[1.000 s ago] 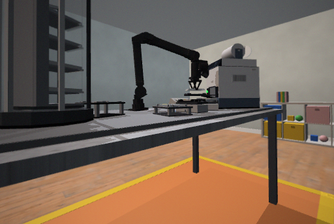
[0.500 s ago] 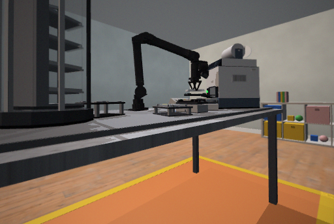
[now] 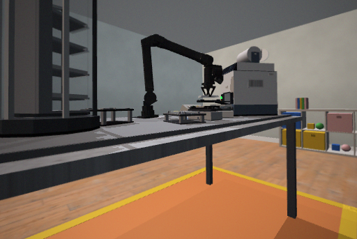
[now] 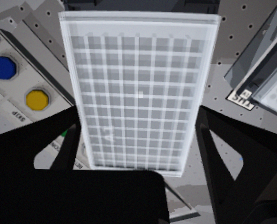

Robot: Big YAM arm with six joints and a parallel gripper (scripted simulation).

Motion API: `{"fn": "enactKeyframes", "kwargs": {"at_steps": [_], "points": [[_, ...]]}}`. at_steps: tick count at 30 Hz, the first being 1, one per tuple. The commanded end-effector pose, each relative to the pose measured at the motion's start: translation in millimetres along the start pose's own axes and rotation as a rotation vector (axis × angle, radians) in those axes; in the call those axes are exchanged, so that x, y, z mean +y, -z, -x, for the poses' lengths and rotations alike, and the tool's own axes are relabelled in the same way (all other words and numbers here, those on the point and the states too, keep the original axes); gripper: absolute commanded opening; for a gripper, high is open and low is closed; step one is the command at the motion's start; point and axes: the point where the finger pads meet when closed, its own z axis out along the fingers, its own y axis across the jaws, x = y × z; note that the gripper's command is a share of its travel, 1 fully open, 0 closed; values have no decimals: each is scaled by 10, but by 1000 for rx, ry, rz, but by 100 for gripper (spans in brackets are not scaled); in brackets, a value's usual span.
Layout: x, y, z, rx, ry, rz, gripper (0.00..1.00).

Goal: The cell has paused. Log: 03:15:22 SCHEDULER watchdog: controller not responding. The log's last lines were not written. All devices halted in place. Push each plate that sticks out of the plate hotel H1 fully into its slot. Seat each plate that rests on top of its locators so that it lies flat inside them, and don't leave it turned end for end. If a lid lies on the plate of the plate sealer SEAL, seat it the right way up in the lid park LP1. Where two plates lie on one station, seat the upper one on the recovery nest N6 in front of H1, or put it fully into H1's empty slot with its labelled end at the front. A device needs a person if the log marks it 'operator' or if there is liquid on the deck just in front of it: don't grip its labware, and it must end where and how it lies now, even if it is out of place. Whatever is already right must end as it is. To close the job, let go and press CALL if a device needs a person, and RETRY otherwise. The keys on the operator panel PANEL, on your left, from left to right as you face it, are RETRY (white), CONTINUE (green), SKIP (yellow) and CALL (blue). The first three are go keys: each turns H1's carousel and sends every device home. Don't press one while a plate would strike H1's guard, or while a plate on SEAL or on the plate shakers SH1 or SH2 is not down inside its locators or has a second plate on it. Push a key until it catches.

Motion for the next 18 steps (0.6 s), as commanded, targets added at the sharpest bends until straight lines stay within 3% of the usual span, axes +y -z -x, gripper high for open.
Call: {"fn": "enactKeyframes", "kwargs": {"at_steps": [1, 18], "points": [[-56, -95, 14, 15, -2, 0, 82], [-58, -48, 68, 3, -3, 0, 82]]}}
